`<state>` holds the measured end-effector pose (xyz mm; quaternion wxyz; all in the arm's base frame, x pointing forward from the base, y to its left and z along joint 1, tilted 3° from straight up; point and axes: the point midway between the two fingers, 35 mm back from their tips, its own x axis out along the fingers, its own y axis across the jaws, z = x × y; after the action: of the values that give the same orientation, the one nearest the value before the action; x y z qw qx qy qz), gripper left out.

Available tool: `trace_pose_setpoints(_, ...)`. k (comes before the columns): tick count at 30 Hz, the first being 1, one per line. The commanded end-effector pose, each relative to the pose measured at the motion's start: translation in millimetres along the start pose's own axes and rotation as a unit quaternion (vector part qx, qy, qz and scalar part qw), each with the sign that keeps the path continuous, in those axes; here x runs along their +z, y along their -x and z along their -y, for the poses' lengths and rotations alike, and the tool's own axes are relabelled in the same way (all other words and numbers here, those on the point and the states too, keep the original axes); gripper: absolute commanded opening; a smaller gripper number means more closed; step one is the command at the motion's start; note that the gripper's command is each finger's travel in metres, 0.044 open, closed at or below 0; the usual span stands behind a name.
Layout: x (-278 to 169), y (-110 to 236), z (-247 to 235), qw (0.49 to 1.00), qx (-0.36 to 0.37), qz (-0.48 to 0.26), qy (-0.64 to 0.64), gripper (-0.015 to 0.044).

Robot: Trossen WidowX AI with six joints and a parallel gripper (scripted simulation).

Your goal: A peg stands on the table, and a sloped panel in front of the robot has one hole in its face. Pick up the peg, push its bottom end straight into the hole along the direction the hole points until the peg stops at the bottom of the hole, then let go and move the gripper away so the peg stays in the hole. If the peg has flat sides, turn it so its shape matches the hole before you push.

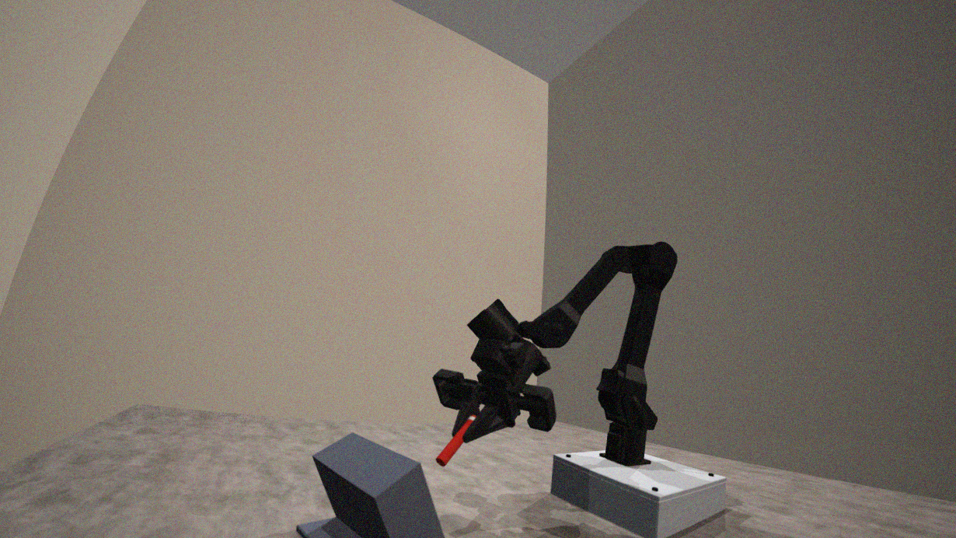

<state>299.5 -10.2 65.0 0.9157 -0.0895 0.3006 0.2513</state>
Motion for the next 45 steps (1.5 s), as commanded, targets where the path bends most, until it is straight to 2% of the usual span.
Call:
trace_pose_setpoints(1, -2, 4, 0, 1.000, -0.005, 0.012, 0.010, 0.0000)
trace_pose_setpoints(19, -11, 16, 3, 0.998, -0.029, 0.044, 0.036, 0.0000)
trace_pose_setpoints(45, -10, -3, 9, 0.996, -0.042, 0.055, 0.050, 0.0000)
